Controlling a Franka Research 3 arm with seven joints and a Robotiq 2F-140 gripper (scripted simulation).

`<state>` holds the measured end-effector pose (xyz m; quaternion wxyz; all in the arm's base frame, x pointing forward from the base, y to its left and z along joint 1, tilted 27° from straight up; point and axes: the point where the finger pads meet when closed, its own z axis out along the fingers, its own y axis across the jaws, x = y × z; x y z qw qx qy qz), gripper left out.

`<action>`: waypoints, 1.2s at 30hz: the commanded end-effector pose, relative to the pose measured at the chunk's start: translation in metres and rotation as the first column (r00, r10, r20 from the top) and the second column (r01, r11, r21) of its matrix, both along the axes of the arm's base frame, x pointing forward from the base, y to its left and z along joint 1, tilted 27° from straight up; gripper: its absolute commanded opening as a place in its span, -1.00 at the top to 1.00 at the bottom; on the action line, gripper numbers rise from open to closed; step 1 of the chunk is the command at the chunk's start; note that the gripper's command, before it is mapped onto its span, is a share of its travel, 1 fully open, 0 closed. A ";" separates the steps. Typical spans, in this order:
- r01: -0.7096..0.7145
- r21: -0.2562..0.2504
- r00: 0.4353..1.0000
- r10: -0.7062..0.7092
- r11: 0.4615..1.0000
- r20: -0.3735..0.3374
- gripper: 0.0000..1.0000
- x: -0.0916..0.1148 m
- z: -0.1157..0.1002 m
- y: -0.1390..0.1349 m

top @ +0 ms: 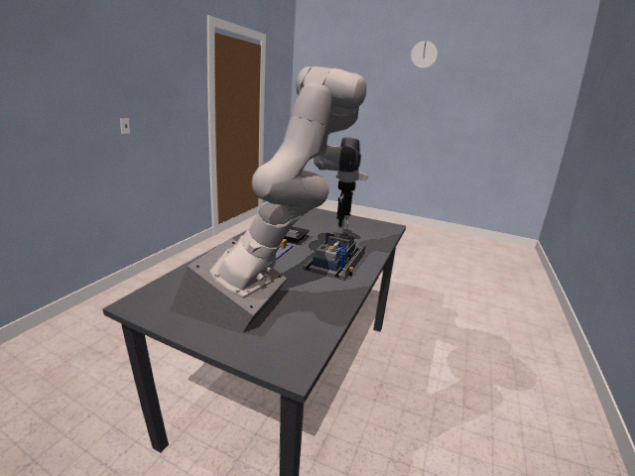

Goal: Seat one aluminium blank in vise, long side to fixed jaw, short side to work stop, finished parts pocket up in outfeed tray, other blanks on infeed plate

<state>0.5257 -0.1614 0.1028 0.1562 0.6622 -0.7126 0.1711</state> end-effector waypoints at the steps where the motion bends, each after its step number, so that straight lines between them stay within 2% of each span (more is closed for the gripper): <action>1: -0.005 -0.001 1.000 0.005 1.000 -0.002 0.20 0.000 -0.001 0.001; 36: -0.005 -0.001 1.000 0.005 1.000 -0.002 0.20 0.000 -0.011 -0.004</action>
